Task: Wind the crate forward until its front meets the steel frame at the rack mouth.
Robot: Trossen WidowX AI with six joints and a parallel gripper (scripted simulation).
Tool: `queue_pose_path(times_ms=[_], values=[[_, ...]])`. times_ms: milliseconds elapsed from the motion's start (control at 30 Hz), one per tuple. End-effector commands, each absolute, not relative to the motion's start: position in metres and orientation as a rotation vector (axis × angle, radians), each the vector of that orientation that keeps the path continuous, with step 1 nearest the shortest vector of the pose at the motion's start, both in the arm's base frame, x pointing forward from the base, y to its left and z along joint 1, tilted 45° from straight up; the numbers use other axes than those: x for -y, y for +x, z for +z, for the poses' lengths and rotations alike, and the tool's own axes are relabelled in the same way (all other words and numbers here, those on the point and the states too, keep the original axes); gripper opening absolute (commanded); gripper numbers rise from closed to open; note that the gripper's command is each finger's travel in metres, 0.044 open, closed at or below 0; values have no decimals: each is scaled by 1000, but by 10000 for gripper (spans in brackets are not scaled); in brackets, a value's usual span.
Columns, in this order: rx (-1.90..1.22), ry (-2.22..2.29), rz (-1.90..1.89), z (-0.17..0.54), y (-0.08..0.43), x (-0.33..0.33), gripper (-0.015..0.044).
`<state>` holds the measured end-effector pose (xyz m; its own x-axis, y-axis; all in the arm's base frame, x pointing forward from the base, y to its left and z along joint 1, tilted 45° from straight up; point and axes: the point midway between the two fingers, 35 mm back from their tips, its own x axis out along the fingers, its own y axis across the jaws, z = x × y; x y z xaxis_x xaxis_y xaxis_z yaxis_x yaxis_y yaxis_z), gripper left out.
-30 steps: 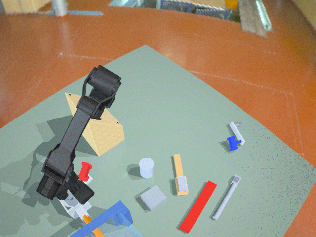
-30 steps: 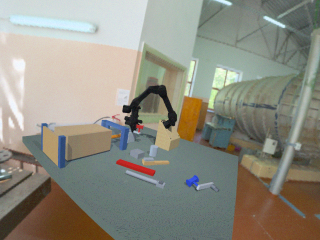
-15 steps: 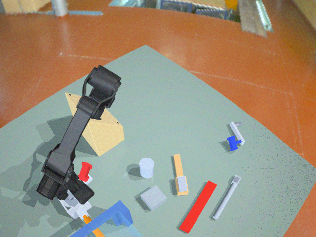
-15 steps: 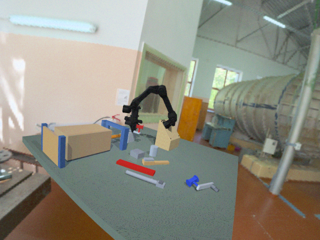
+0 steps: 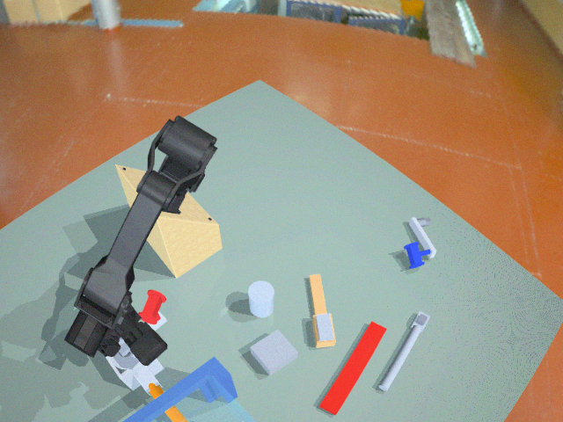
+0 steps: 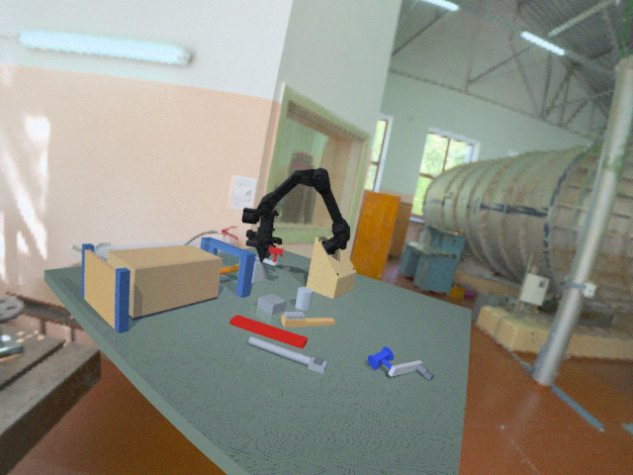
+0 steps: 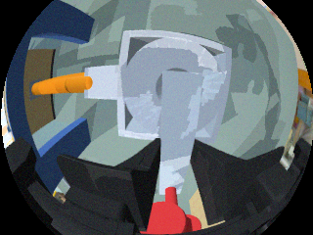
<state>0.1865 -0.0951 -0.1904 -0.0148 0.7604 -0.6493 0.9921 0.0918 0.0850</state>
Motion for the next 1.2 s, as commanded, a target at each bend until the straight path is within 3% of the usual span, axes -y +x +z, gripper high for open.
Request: queue_pose_path(times_ms=[0, 1167], values=[[-1827, 1732, -558, -193, 188, 92, 0], [-1834, 1634, -433, -193, 183, 93, 0]])
